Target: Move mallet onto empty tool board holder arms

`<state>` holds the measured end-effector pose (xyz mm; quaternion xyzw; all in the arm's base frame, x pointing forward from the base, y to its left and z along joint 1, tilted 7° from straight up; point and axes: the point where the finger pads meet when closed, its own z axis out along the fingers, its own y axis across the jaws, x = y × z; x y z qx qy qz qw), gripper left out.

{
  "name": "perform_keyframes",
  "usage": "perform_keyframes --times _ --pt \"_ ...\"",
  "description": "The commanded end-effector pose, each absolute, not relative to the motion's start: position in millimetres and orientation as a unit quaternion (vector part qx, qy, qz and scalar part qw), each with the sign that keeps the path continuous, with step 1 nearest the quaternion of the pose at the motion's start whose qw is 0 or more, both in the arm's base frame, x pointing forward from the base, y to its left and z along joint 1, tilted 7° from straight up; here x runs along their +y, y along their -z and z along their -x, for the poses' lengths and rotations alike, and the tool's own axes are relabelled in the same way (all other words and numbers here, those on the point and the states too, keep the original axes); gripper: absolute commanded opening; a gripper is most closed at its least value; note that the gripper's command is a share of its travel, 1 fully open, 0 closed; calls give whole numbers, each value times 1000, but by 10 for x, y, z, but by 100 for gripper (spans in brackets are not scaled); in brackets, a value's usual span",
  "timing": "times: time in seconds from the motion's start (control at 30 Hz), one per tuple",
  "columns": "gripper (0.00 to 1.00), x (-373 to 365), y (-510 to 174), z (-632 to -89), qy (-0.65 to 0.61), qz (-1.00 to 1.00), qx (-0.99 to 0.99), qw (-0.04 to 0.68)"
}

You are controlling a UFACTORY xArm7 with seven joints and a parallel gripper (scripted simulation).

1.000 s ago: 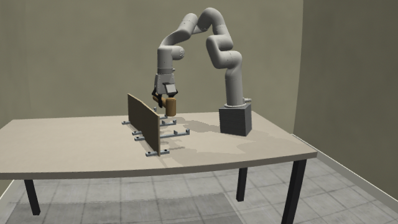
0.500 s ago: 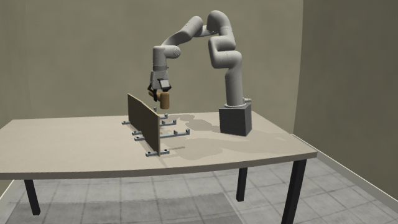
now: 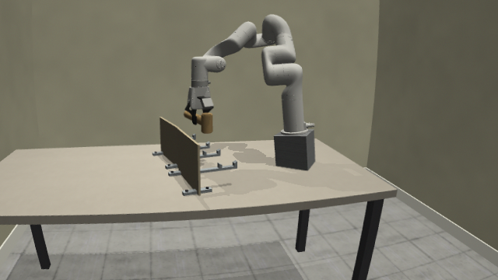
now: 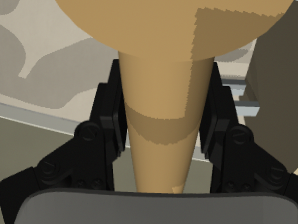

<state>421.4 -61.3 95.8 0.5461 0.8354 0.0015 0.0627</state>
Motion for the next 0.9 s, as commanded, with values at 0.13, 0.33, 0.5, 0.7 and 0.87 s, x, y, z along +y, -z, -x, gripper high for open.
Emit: perform_keyframes --times 0.13,0.33,0.5,0.7,0.87 --pt "0 -641 -661 -4265 -2 -545 836 64" --pt "0 -676 -162 -4317 -2 -545 836 64" --pt "0 -679 -128 -4319 -2 -545 836 64" --pt "0 -681 -85 -4323 -2 -545 836 64" --pt "0 -686 -11 -4329 -2 -545 836 64"
